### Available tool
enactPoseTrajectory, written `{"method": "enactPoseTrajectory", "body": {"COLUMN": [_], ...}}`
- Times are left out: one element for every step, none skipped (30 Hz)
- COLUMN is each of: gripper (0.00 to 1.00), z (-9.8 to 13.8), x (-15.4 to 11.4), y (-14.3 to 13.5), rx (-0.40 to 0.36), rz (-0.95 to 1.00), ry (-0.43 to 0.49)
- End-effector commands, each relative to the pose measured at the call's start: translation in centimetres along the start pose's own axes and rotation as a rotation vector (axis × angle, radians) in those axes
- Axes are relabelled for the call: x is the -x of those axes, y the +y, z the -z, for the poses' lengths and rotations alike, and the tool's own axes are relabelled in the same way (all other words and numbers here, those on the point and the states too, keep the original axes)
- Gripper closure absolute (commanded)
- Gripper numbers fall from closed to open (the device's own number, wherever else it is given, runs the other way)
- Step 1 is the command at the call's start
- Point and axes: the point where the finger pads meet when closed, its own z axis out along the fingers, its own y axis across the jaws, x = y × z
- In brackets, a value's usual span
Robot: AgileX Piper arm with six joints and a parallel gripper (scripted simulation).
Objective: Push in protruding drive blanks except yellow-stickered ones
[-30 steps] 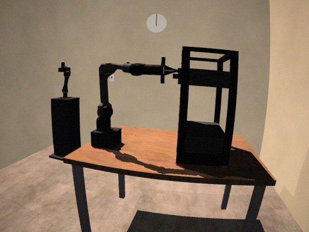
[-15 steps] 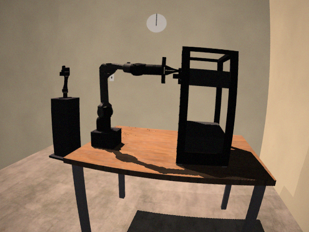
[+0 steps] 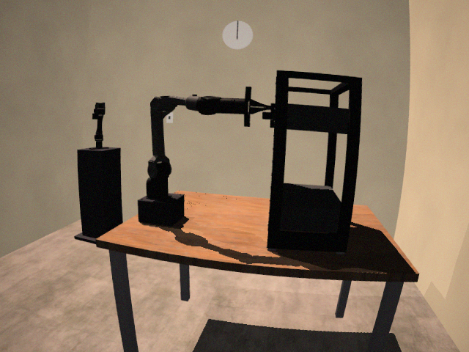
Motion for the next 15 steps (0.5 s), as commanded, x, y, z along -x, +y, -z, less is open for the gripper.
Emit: {"method": "enactPoseTrajectory", "body": {"gripper": [1.00, 1.00, 1.00, 1.00, 1.00, 1.00, 1.00, 1.00, 1.00, 1.00, 1.00, 1.00, 1.00, 1.00, 1.00], "z": [1.0, 1.7, 2.4, 3.3, 4.2, 5.1, 6.1, 7.0, 7.8, 8.5, 8.5, 8.5, 9.1, 9.6, 9.9], "x": [0.1, 0.1, 0.1, 0.1, 0.1, 0.1, 0.1, 0.1, 0.1, 0.1, 0.1, 0.1, 0.1, 0.1, 0.1], "y": [0.0, 0.0, 0.0, 0.0, 0.0, 0.0, 0.0, 0.0, 0.0, 0.0, 0.0, 0.0, 0.0, 0.0, 0.0], "rx": [-0.001, -0.001, -0.001, -0.001, -0.001, -0.001, -0.001, -0.001, -0.001, -0.001, -0.001, -0.001, -0.001, -0.001, -0.001], "rz": [-0.002, -0.002, -0.002, -0.002, -0.002, -0.002, -0.002, -0.002, -0.002, -0.002, -0.002, -0.002, -0.002, -0.002, -0.002], "ry": [-0.004, -0.004, -0.004, -0.004, -0.004, -0.004, -0.004, -0.004, -0.004, -0.004, -0.004, -0.004, -0.004, -0.004, -0.004]}}
